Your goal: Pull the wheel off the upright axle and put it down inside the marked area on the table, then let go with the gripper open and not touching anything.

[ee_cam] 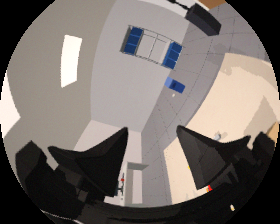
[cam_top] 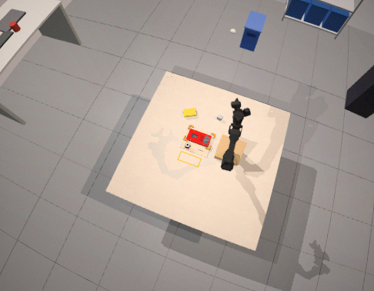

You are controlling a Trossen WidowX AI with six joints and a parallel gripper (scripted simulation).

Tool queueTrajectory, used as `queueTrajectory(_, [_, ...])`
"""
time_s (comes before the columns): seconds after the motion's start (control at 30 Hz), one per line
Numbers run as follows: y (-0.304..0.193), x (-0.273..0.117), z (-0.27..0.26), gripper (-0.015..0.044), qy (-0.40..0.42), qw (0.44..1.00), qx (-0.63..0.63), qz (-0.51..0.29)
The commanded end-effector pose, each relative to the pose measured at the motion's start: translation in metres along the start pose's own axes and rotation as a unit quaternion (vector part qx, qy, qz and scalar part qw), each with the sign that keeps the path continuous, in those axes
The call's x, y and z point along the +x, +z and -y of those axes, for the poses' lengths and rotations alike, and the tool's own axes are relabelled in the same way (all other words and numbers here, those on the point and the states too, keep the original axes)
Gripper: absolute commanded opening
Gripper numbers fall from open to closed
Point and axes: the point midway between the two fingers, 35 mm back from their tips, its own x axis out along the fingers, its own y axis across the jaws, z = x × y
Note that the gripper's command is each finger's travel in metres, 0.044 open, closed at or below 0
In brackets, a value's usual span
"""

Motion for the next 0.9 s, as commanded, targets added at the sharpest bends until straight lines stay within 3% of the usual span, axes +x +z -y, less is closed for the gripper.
queueTrajectory(0.0, [-0.070, 0.021, 0.013, 0.0300, -0.042, 0.994, -0.054, -0.084])
queueTrajectory(0.4, [-0.261, 0.030, 0.091, 0.0300, -0.172, 0.916, -0.199, -0.302])
queueTrajectory(0.87, [-0.419, -0.043, 0.240, 0.0300, -0.348, 0.736, -0.336, -0.473])
